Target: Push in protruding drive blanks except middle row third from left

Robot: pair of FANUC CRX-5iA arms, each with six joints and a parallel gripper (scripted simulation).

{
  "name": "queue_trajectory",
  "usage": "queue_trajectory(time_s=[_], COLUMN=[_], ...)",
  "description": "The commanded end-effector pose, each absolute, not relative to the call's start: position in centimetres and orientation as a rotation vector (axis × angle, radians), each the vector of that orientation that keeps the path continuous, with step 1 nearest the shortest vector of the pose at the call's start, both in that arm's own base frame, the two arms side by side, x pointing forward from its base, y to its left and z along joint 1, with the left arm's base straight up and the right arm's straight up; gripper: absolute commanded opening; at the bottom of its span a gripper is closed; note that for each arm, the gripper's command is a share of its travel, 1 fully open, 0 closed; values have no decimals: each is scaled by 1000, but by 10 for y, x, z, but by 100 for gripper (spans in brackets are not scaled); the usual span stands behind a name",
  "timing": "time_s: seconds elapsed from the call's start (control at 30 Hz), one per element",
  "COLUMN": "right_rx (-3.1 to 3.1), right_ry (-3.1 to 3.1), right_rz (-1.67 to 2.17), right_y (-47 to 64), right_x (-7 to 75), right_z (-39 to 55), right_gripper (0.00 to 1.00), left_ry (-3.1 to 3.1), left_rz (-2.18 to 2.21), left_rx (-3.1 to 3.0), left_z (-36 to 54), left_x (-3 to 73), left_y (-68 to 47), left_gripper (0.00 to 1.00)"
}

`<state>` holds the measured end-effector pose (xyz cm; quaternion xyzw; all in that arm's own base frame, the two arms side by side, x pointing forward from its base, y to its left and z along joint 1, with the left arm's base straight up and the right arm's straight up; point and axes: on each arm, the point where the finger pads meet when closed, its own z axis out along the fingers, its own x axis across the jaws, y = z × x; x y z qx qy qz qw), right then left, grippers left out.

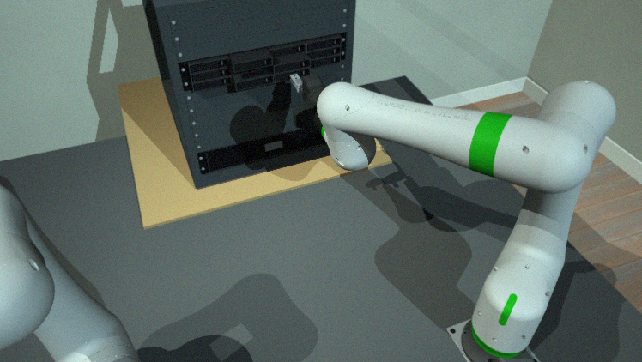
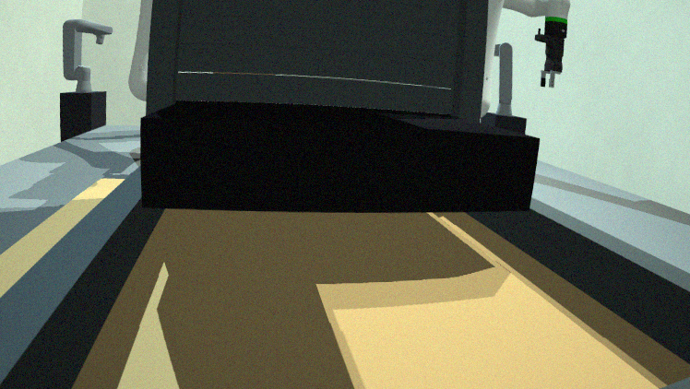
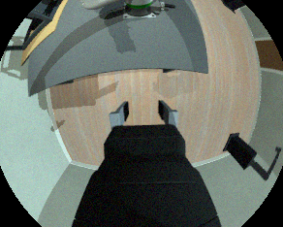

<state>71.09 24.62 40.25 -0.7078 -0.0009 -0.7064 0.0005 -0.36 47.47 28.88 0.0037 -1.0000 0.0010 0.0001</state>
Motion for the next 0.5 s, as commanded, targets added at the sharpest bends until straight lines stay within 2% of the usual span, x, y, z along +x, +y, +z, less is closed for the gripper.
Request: queue_trajectory(time_s=[0.0,0.47], right_rx=[-2220,-2220], right_ry=[-2,-2], right_rz=[-2220,-2220], right_y=[246,246], right_x=[711,717], right_z=[404,404], right_gripper=[0,0], left_ry=[-3142,-3142], left_rz=[0,0], left_rx=[12,12], left_z=[290,290], left_x=[-3,-3], left_y=[475,475], left_gripper=[100,100])
